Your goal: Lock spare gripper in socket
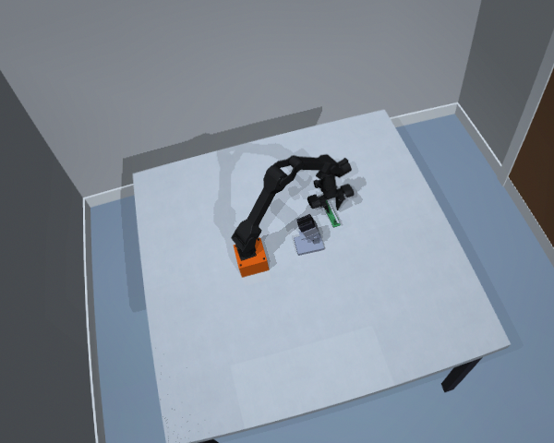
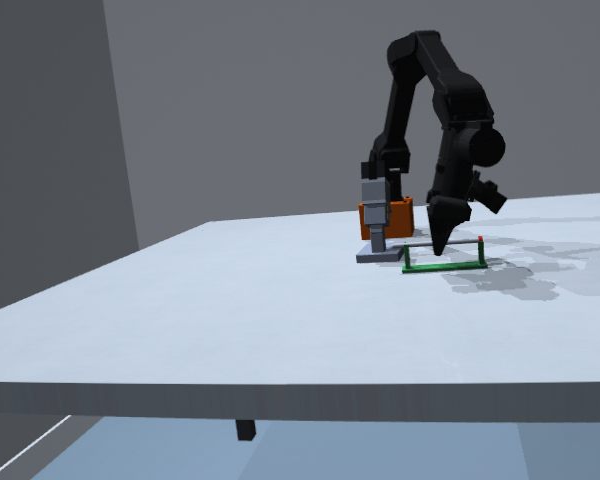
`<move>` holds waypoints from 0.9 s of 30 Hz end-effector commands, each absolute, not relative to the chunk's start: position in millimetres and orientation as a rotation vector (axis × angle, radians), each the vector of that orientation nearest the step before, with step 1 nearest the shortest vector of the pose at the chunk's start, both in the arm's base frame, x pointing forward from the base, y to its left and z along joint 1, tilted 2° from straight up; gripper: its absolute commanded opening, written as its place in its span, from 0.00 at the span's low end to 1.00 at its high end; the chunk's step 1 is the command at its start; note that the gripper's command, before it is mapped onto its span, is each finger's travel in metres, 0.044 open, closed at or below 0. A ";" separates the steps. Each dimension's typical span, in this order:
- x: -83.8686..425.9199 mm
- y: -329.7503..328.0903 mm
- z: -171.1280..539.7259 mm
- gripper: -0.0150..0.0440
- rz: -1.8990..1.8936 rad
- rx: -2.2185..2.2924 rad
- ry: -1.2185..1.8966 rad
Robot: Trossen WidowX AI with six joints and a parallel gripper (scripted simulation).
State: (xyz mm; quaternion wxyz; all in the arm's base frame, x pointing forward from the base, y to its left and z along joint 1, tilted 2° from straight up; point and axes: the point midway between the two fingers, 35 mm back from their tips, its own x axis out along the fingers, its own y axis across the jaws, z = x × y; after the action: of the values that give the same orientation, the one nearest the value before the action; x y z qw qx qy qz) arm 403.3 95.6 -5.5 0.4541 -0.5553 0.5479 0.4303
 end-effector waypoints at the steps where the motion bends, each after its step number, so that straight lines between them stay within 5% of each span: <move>1: 400.5 96.1 -16.7 0.56 1.069 -1.362 1.364; 17: 400.2 96.4 -22.3 0.56 1.069 -1.362 1.364; 24: 400.2 96.4 -22.3 0.25 1.069 -1.362 1.364; 27: 400.2 96.4 -22.3 0.25 1.069 -1.362 1.364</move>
State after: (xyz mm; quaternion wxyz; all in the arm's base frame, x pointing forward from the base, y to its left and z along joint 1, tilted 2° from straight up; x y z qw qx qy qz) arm 400.5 95.7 -21.0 0.4501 -0.5536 0.5513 0.4326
